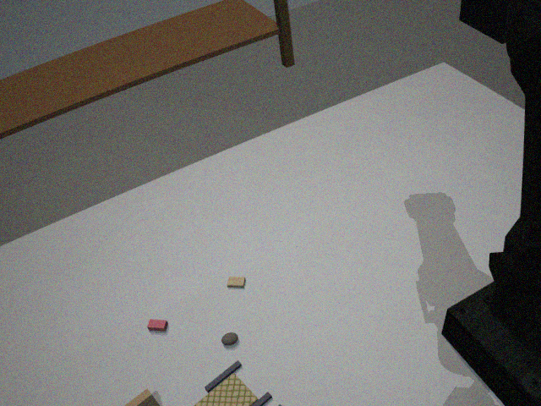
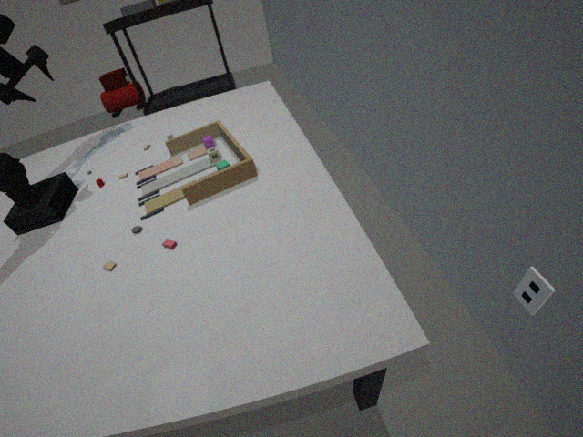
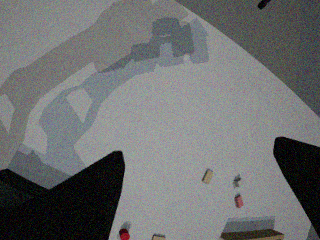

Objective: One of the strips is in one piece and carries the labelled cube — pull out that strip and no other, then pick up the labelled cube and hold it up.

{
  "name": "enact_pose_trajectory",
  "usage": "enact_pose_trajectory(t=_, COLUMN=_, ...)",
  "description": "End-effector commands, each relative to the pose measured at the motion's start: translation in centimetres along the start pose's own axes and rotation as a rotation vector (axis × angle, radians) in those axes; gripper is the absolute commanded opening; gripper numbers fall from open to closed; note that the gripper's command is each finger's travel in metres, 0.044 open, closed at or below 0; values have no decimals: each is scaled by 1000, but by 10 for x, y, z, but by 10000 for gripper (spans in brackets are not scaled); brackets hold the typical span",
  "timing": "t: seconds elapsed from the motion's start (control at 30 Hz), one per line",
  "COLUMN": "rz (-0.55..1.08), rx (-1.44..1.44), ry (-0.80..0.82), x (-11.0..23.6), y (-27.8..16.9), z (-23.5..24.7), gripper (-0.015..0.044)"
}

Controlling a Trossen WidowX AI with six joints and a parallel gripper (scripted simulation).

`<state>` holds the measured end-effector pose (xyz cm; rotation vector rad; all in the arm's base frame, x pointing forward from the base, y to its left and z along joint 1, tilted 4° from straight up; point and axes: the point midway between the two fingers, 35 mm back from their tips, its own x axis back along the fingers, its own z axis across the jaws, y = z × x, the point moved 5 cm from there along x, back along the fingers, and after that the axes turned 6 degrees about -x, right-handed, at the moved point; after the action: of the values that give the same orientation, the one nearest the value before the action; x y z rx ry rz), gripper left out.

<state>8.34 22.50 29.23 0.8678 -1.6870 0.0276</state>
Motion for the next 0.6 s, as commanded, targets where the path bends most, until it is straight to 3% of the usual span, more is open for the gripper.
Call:
enact_pose_trajectory(t=0.0, rz=3, rx=-14, ry=-7, x=-1, y=-2, z=-1, gripper=400)
enact_pose_trajectory(t=0.3, rz=88, rx=-740, ry=-406, x=-22, y=-110, z=-56, gripper=400)
enact_pose_trajectory(t=0.57, rz=65, rx=-1379, ry=-859, x=-14, y=-231, z=-56, gripper=400)
